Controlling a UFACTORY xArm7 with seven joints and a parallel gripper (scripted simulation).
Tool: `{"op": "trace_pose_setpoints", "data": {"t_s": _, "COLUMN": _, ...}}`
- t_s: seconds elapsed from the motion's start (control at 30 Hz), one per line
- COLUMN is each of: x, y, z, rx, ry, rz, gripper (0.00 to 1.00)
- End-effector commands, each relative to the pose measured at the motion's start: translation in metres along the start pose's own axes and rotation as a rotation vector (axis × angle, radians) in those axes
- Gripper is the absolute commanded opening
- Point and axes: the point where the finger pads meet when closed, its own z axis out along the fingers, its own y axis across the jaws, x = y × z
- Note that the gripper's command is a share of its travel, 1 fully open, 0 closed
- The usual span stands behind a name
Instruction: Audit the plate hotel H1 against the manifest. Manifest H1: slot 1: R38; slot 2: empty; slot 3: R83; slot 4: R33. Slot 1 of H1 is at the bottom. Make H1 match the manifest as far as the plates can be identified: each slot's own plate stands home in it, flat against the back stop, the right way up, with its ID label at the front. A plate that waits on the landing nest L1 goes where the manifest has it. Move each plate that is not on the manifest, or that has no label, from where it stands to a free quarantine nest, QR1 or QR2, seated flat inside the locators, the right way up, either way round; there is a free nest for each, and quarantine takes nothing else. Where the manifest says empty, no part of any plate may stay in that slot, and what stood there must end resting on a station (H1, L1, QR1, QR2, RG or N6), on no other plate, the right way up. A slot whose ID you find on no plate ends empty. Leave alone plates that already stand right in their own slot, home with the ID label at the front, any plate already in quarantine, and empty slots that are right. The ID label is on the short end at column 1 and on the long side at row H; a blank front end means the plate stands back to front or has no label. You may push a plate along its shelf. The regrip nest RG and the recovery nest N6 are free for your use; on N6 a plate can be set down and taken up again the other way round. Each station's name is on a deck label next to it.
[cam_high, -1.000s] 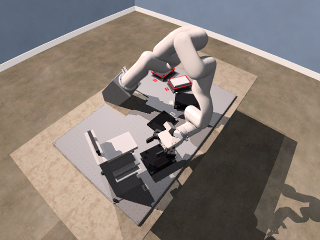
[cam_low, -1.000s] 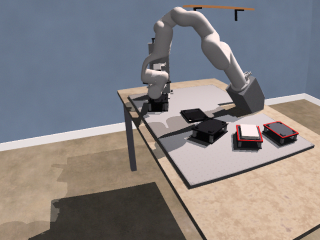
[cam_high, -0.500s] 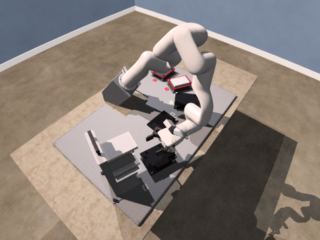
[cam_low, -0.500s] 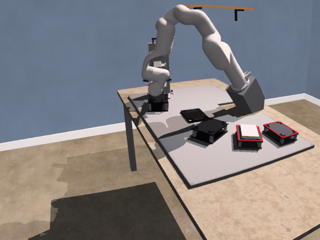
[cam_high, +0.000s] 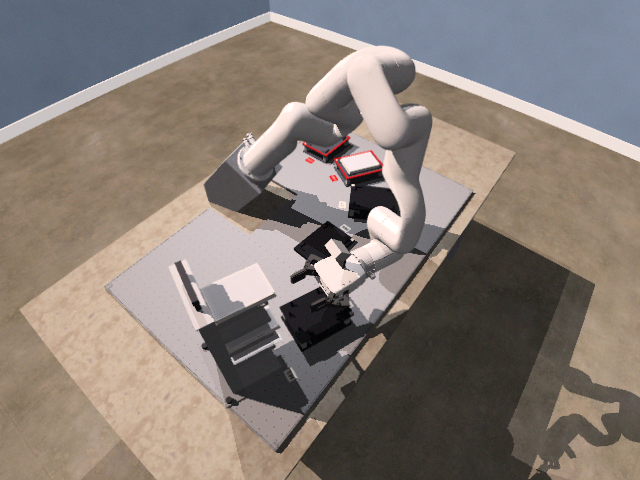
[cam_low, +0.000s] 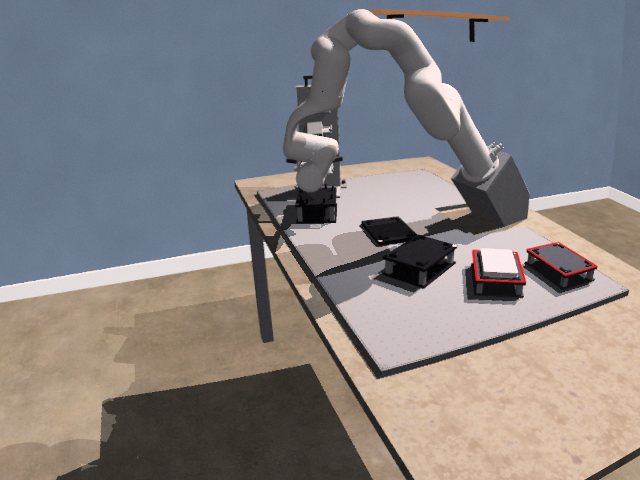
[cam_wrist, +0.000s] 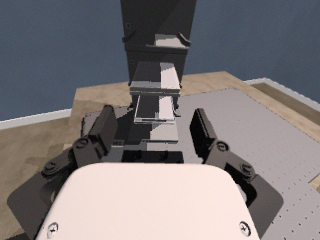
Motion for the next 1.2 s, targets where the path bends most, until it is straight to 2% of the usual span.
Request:
{"op": "trace_pose_setpoints", "data": {"t_s": 0.0, "x": 0.001, "y": -0.001, "z": 0.006, "rx": -0.001, "ry": 0.002, "rz": 0.003, "gripper": 1.00}}
{"op": "trace_pose_setpoints", "data": {"t_s": 1.17, "x": 0.001, "y": 0.000, "z": 0.058, "rx": -0.001, "ry": 0.002, "rz": 0.003, "gripper": 1.00}}
